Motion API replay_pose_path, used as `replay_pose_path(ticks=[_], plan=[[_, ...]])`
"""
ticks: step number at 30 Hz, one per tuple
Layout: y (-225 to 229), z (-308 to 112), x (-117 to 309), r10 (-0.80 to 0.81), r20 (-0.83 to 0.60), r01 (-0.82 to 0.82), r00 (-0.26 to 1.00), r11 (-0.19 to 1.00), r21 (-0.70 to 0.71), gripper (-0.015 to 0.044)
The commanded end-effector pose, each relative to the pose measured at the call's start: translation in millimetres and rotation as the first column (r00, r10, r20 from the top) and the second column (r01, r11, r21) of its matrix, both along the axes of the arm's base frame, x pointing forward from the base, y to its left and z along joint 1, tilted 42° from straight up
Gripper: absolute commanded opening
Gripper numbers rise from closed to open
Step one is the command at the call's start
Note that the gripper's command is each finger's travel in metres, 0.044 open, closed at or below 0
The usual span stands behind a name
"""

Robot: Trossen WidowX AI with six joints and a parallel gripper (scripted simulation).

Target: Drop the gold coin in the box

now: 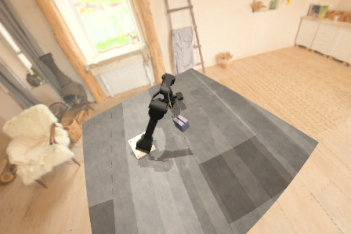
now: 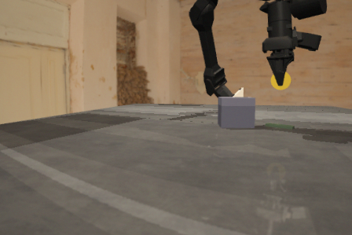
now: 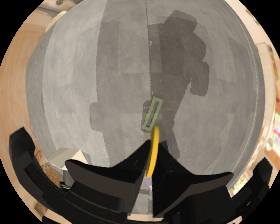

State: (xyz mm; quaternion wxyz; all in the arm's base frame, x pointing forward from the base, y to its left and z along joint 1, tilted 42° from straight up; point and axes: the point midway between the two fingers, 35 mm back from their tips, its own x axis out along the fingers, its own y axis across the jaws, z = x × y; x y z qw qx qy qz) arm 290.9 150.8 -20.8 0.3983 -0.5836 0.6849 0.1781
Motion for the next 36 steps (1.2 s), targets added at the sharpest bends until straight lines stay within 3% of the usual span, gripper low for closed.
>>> replay_pose_path(ticks=[1, 13, 36], plan=[[-1, 1, -2, 0.088, -0.084, -0.088, 0.993, 0.996, 0.005, 0.0000], [-2, 2, -6, 0.369, -0.328, -0.368, 0.870, 0.927, 0.067, 0.0000], [-36, 34, 0, 0.374, -0.331, -0.373, 0.866, 0.925, 0.070, 0.0000]])
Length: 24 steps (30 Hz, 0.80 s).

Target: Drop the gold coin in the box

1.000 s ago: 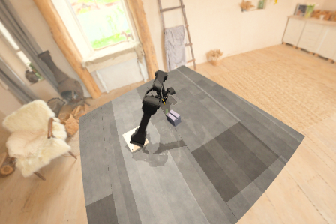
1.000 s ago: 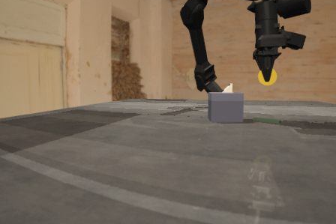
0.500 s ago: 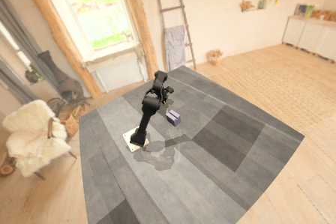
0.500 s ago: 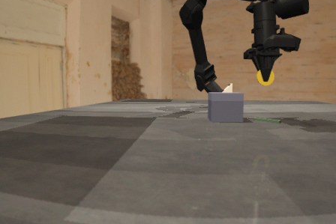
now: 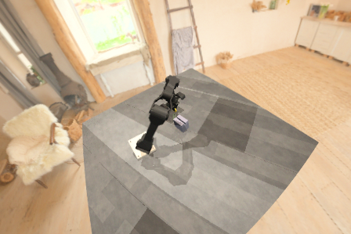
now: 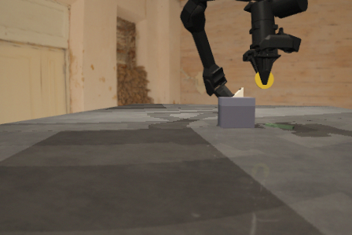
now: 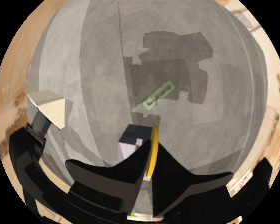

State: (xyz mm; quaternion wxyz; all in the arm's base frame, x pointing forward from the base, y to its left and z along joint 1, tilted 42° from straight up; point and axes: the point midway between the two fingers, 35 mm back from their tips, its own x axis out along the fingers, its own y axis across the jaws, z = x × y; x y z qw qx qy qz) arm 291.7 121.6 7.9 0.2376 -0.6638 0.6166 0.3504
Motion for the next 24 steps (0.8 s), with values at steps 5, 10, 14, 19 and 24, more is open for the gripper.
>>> replay_pose_path(ticks=[5, 10, 14, 19, 24], plan=[[-16, 14, 0, 0.004, -0.004, -0.004, 1.000, 1.000, -0.007, 0.0000], [-26, 22, 0, 0.004, -0.004, -0.004, 1.000, 1.000, -0.008, 0.0000], [-34, 28, 0, 0.004, -0.004, -0.004, 1.000, 1.000, -0.009, 0.0000], [-44, 36, -1, 0.003, -0.004, -0.003, 1.000, 1.000, -0.011, 0.0000], [-54, 44, -2, 0.003, -0.005, -0.003, 1.000, 1.000, -0.013, 0.0000]])
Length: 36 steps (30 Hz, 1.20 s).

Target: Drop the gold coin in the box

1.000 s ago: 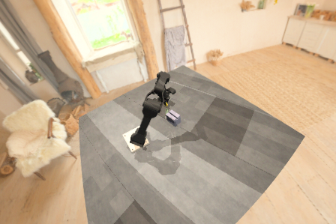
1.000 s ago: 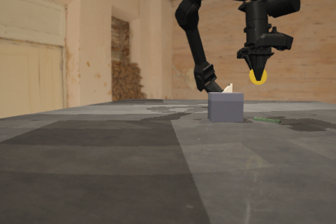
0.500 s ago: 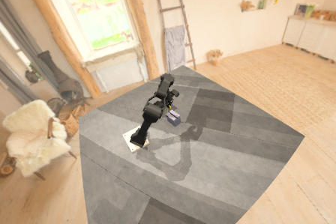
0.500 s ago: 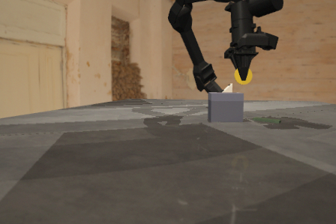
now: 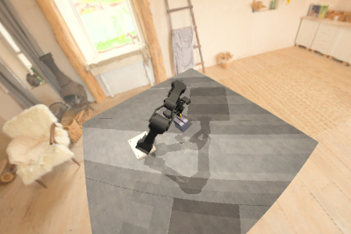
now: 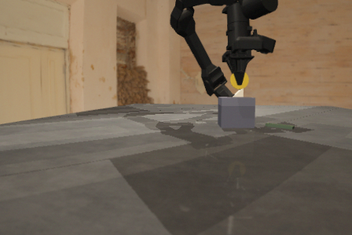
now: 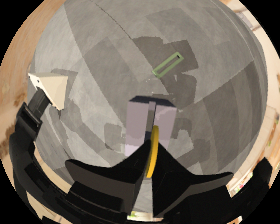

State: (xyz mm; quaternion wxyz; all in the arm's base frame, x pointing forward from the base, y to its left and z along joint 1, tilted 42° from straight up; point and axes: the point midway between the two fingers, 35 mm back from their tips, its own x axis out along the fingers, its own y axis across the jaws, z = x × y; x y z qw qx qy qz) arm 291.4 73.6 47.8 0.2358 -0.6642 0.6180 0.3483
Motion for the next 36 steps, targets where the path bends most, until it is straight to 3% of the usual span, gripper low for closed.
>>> replay_pose_path(ticks=[1, 36], plan=[[-7.0, 4.7, -2.0, 0.004, -0.005, -0.004, 1.000, 1.000, -0.007, 0.0000], [-7.8, 4.0, -1.9, 0.002, -0.004, -0.002, 1.000, 1.000, 0.001, 0.0000]])
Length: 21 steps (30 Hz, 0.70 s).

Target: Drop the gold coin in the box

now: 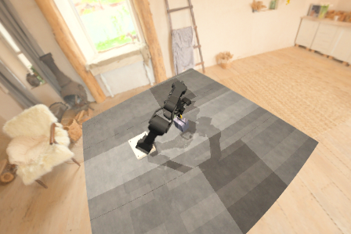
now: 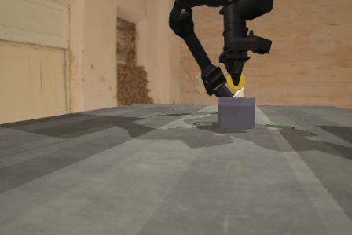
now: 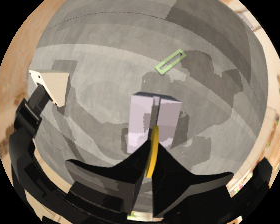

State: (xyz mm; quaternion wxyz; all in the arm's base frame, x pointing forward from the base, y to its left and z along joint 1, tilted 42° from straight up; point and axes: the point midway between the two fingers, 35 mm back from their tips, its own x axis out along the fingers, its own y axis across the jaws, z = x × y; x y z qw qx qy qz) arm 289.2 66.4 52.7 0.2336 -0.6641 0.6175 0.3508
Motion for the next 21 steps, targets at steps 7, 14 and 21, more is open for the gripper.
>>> replay_pose_path(ticks=[7, 14, 21], plan=[[-4.1, -3.3, -0.3, 0.003, -0.002, -0.003, 1.000, 1.000, 0.000, 0.0000], [-6.3, -5.4, -0.7, 0.004, -0.003, -0.004, 1.000, 1.000, 0.000, 0.0000], [-8.3, -7.9, -0.5, 0.003, -0.002, -0.003, 1.000, 1.000, 0.000, 0.0000]])
